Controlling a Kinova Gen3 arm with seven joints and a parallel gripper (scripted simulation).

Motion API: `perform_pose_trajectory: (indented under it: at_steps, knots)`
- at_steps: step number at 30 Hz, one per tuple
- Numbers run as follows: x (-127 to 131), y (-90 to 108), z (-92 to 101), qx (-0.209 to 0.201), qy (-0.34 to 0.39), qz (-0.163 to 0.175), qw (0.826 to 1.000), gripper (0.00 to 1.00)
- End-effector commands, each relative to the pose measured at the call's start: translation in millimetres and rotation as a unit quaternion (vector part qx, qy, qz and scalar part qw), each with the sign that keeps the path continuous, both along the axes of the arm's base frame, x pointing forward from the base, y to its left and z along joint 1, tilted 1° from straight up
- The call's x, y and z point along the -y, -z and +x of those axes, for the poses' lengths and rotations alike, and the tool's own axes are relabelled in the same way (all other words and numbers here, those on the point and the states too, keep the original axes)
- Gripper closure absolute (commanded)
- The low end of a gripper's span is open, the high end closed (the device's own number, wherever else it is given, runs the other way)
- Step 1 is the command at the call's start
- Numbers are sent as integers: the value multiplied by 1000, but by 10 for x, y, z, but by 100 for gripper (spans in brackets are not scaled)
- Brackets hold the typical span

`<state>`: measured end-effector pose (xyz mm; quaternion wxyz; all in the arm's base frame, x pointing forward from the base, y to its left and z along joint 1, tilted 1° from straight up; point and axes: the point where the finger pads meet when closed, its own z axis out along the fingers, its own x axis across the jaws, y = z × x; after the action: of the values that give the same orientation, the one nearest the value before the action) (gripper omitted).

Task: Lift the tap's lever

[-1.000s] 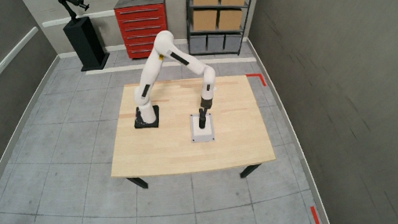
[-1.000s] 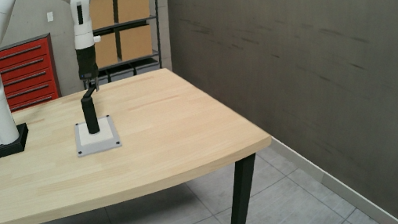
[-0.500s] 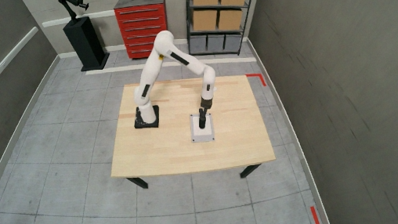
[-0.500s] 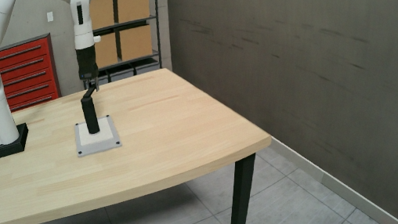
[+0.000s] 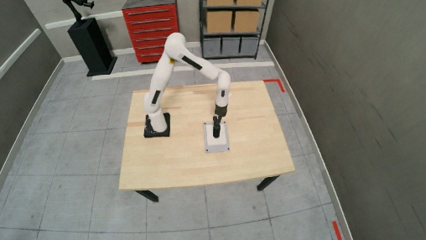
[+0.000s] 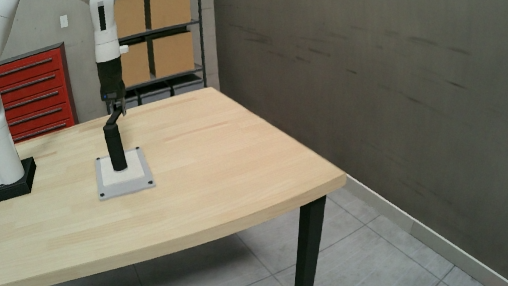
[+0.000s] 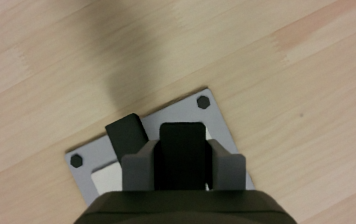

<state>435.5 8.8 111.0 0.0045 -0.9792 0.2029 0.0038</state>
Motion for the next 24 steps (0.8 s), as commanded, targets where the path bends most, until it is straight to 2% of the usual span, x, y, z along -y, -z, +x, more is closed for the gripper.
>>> perform_pose_trajectory:
  at_steps: [1,15,24]
  knots:
    - [5,-30,4,1,0,0,1000,100]
    - [105,-303,-37,1,0,0,1000,100]
    - [124,-337,-45,1,0,0,1000,100]
